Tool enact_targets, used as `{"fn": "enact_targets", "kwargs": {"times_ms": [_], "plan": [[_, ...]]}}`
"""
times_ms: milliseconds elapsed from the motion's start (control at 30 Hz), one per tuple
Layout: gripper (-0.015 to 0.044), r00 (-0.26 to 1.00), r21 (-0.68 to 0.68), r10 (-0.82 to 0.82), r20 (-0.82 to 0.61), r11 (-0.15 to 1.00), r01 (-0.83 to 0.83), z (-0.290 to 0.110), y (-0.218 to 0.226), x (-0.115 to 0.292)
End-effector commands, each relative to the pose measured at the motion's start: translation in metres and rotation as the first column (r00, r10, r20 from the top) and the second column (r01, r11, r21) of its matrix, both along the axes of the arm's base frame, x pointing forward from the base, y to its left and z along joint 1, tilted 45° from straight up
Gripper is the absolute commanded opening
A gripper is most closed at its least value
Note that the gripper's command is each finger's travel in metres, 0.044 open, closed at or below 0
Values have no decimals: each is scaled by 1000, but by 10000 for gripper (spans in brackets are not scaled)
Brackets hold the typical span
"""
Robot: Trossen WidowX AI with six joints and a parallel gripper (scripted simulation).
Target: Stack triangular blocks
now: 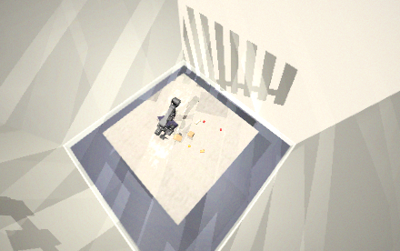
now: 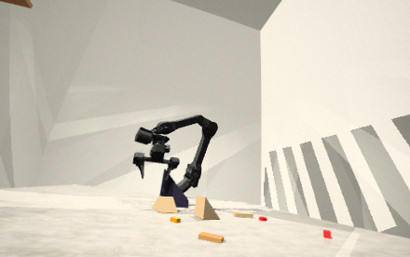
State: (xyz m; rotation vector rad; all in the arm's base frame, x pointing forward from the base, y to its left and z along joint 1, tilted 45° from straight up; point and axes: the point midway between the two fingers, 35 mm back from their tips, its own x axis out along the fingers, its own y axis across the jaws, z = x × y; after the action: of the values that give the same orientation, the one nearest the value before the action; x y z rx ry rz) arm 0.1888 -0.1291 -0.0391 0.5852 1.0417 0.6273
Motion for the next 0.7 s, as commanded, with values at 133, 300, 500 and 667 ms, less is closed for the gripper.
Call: {"fn": "enact_targets", "kwargs": {"times_ms": [133, 300, 500, 667], "plan": [[440, 950, -50, 242, 195, 970, -237, 27, 30, 5], [440, 951, -50, 242, 195, 970, -236, 26, 31, 5], [440, 952, -58, 239, 190, 971, -232, -5, 61, 21], [440, 951, -51, 240, 197, 971, -234, -27, 93, 29]]}}
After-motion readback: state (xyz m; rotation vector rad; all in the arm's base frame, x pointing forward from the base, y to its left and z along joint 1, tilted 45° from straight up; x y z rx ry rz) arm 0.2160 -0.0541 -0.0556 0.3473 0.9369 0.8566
